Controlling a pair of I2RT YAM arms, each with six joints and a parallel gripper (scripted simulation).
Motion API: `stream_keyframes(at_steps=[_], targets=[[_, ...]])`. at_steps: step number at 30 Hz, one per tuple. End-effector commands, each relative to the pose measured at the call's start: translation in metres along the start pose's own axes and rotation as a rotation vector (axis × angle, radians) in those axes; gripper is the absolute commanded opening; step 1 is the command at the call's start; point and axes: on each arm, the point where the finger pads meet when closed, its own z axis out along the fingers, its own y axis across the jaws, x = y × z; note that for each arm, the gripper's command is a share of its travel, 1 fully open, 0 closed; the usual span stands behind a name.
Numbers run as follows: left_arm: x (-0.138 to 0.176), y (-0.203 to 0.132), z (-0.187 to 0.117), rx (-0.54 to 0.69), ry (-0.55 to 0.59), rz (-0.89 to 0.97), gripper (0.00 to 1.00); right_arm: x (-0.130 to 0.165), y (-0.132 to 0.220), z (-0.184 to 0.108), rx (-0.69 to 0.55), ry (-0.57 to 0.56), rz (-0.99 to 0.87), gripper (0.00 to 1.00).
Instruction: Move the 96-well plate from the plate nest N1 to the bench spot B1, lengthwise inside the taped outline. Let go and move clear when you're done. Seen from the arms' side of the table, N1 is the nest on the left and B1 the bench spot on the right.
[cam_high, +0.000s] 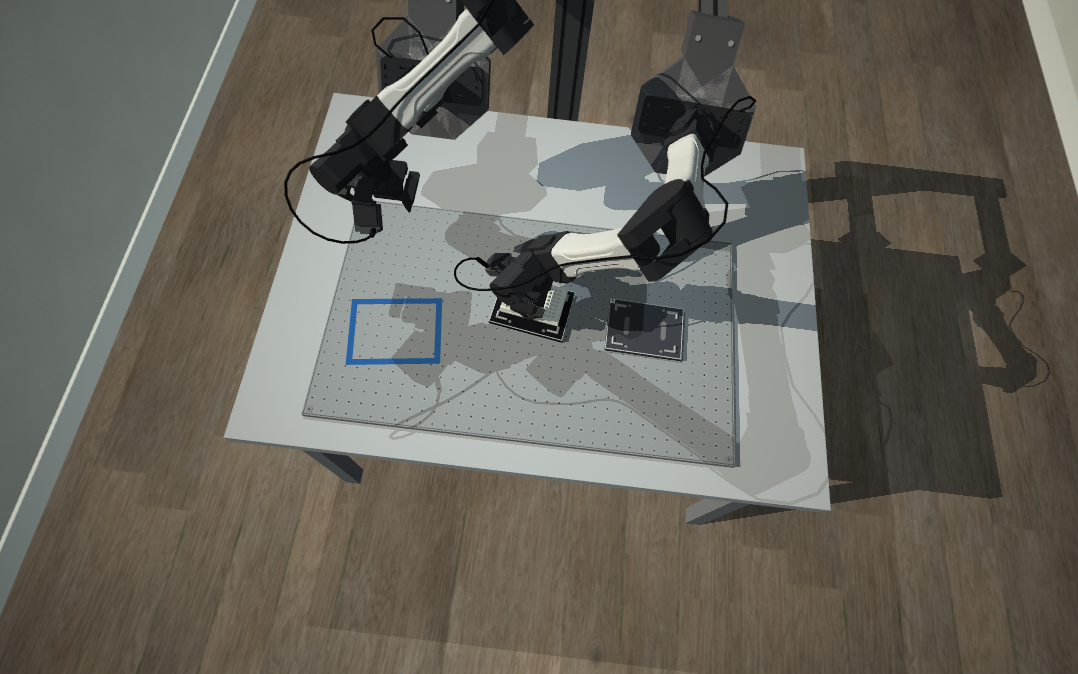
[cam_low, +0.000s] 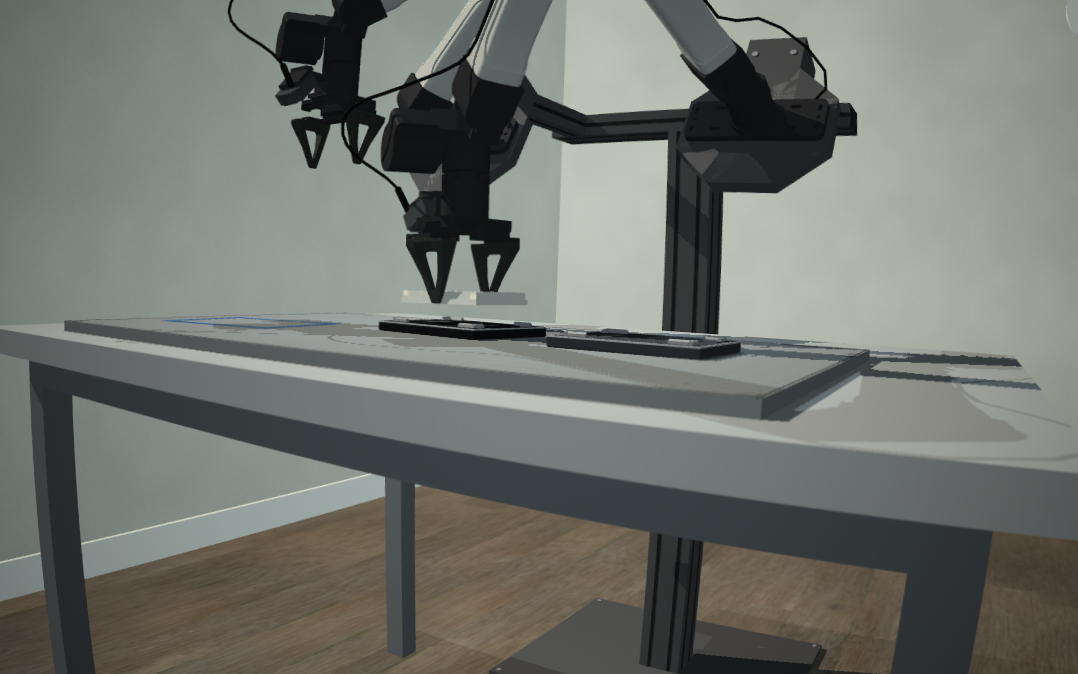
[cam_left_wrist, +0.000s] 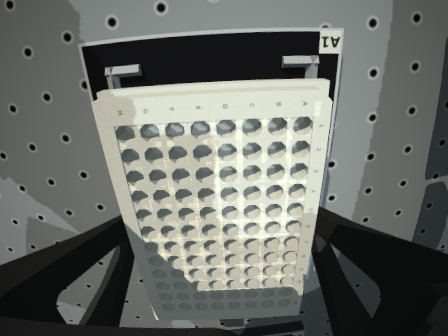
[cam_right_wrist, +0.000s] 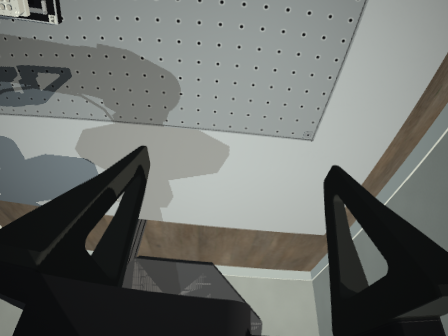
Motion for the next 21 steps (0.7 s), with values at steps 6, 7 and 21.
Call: stream_keyframes(at_steps=[6, 7, 21], targets=[[-0.003, 0.005, 0.014, -0.009, -0.011, -0.003, 0.00, 0.000, 0.001, -0.001, -0.006, 0.002, -0.004, 1.00], [-0.003, 0.005, 0.016, -0.009, -0.011, -0.003, 0.00, 0.000, 0.001, -0.001, -0.006, 0.002, -0.004, 1.00], [-0.005, 0.005, 0.009, -0.015, -0.020, 0.000, 0.00, 0.000, 0.001, -0.001, -0.006, 0.002, -0.004, 1.00]])
